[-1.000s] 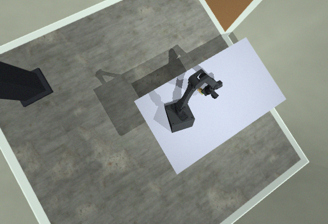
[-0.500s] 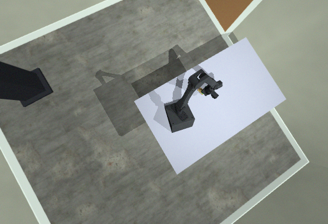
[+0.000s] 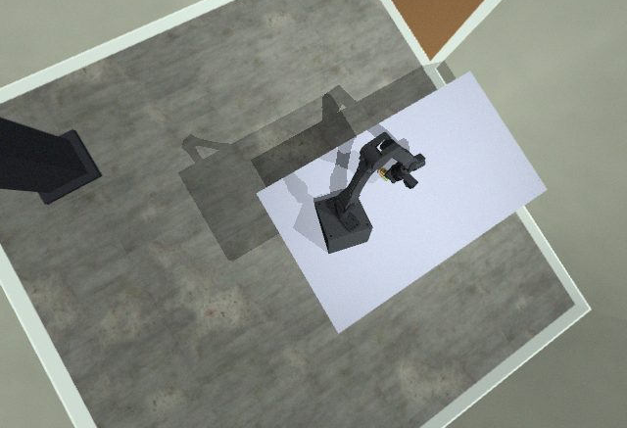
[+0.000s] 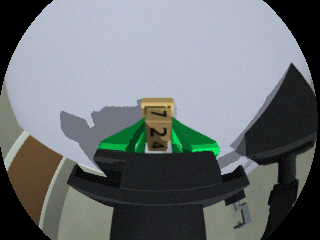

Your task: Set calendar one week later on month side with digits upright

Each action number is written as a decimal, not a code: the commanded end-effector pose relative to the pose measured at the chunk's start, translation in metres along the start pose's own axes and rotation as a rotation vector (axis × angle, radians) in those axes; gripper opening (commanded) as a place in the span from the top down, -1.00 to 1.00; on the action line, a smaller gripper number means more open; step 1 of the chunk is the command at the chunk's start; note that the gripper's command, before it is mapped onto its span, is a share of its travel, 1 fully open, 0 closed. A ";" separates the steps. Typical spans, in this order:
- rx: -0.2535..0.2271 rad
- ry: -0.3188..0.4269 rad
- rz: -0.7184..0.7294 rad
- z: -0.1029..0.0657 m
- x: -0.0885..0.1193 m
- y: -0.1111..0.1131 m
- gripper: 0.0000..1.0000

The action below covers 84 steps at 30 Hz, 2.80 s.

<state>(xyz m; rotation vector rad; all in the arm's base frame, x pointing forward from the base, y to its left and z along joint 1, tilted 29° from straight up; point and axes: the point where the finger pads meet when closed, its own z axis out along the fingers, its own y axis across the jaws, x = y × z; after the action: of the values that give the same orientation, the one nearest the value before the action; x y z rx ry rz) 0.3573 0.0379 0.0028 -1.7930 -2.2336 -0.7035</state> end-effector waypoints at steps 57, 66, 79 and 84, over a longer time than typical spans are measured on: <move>-0.018 -0.020 -0.001 0.003 -0.005 0.007 0.49; -0.017 -0.020 -0.001 0.004 -0.005 0.007 0.49; 0.001 -0.014 0.012 0.011 -0.006 0.000 0.49; 0.005 -0.012 0.012 0.013 -0.005 -0.002 0.49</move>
<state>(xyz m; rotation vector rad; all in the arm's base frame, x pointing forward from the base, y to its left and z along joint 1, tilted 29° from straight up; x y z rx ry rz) 0.3626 0.0417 -0.0011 -1.7948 -2.2419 -0.7148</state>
